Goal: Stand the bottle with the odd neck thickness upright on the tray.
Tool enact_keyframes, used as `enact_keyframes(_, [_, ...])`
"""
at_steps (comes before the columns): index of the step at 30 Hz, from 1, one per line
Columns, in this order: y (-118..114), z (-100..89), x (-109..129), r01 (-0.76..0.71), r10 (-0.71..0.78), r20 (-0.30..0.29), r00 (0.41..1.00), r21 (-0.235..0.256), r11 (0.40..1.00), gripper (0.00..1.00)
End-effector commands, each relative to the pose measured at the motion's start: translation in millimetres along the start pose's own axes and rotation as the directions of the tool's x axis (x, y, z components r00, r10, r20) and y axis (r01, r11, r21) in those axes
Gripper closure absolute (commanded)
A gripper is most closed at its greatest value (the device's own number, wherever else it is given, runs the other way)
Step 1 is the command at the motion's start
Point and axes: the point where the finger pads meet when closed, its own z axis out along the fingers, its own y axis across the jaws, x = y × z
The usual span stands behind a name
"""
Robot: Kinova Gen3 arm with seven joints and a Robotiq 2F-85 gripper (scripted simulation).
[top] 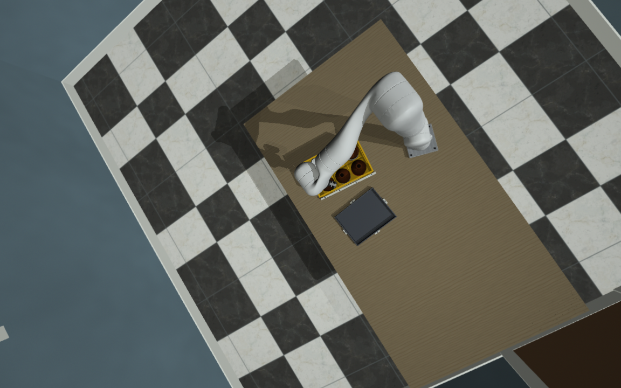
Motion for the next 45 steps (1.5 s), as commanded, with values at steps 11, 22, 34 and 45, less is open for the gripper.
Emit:
enact_keyframes(11, [24,-5.2,115,-0.004,0.004,-0.022,1.000,0.011,1.000,1.00])
enact_keyframes(22, [61,-0.8,176,-0.014,0.014,0.004,1.000,0.007,1.000,1.00])
enact_keyframes(34, [61,-0.8,176,-0.014,0.014,0.004,1.000,0.007,1.000,0.36])
enact_keyframes(45, [61,-0.8,176,-0.014,0.014,0.004,1.000,0.007,1.000,0.36])
